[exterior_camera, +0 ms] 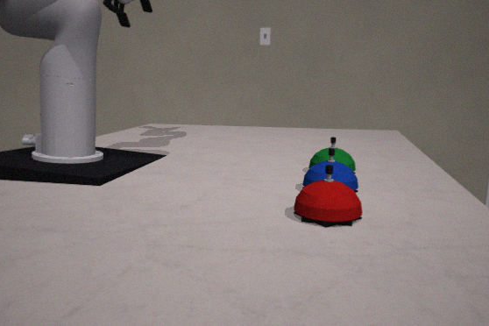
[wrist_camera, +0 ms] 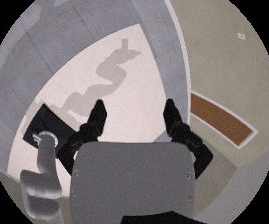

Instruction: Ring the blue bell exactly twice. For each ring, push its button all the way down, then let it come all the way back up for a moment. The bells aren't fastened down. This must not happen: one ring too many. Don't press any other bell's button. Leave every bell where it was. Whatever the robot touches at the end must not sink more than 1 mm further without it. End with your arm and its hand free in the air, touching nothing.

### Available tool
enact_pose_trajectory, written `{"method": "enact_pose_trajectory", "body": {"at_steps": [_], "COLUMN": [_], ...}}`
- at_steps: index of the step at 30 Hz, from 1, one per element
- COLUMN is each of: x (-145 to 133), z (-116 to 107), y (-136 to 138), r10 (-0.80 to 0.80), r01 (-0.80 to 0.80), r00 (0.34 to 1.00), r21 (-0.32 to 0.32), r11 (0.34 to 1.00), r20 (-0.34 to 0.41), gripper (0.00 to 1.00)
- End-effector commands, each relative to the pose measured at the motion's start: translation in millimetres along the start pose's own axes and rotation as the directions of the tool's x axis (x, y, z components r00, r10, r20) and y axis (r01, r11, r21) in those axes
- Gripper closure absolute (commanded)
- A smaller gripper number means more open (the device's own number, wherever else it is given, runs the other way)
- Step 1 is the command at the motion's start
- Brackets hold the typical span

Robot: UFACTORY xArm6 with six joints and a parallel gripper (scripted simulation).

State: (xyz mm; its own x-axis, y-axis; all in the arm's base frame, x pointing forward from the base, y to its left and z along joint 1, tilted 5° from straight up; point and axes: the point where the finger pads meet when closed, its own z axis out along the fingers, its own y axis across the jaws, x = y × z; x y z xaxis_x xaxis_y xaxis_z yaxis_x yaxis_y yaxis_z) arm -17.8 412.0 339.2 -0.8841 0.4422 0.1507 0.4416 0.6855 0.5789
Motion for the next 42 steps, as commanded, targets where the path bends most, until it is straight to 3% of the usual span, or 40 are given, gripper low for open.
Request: {"method": "enact_pose_trajectory", "body": {"at_steps": [1,19,23,26,32,34,36,42], "x": [0.7,0.1,-12.0,-38.8,-127.8,-127.8,-179.0,-260.2], "z": [-1.2,-1.0,4.4,14.8,38.8,38.8,46.4,49.9], "y": [1.4,1.7,8.4,21.3,50.1,50.1,58.3,59.1], "r10": [0.001,0.001,0.016,0.049,0.15,0.15,0.205,0.298], "r01": [-0.001,-0.001,-0.017,-0.05,-0.163,-0.163,-0.231,-0.354], "r00": [1.0,1.0,1.0,0.996,0.967,0.967,0.939,0.878], "r21": [-0.003,-0.003,0.003,0.014,0.05,0.05,0.068,0.091], "r11": [1.0,1.0,1.0,0.999,0.985,0.985,0.971,0.931], "r20": [-0.002,-0.001,0.022,0.071,0.208,0.208,0.275,0.374], "gripper": [0.0,0.0,0.0,0.0,0.0,0.0,0.0,0.0]}}
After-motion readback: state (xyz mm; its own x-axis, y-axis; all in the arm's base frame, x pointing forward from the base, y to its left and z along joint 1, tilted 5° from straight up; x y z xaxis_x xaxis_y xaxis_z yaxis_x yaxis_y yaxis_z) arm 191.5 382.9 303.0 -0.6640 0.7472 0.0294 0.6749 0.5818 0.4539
